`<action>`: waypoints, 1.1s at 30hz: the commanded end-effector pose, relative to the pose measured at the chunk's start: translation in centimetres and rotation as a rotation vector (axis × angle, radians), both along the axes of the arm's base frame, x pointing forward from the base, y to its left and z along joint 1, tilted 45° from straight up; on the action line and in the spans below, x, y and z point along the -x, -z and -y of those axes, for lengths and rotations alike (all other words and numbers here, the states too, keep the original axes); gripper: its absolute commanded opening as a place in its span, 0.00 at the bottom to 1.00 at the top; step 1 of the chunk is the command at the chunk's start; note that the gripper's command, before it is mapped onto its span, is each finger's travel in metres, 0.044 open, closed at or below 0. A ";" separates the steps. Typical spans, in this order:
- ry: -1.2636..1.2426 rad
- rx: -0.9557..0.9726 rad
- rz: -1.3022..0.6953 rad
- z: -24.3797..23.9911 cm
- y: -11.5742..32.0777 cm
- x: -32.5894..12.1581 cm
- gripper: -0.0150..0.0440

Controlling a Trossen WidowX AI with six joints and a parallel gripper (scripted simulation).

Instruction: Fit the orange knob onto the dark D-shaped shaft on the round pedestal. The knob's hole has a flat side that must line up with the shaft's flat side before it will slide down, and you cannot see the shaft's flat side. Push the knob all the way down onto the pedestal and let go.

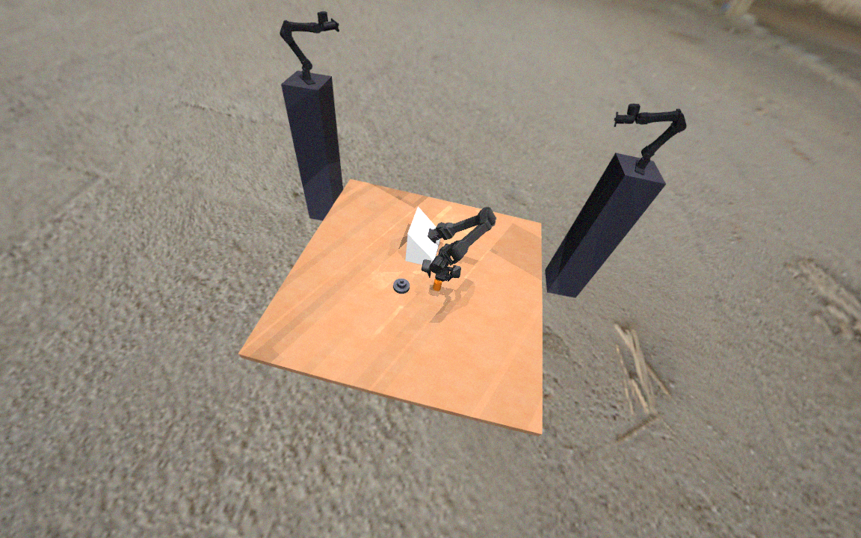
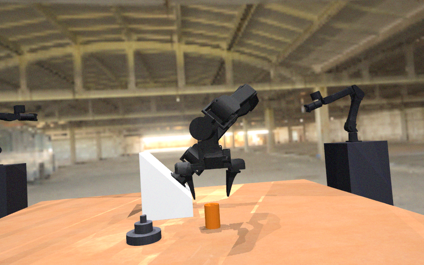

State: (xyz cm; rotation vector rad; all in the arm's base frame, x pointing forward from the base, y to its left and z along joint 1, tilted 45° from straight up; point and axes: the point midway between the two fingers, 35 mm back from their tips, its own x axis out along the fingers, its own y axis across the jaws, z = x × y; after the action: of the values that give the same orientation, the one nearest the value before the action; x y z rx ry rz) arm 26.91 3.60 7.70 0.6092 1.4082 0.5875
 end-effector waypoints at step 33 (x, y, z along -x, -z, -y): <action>0.002 -0.007 -0.013 -4.1 4.3 -0.3 1.00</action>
State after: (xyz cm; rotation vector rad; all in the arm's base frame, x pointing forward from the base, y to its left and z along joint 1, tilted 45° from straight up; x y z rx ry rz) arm 27.56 7.23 4.09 0.6083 1.4029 0.5883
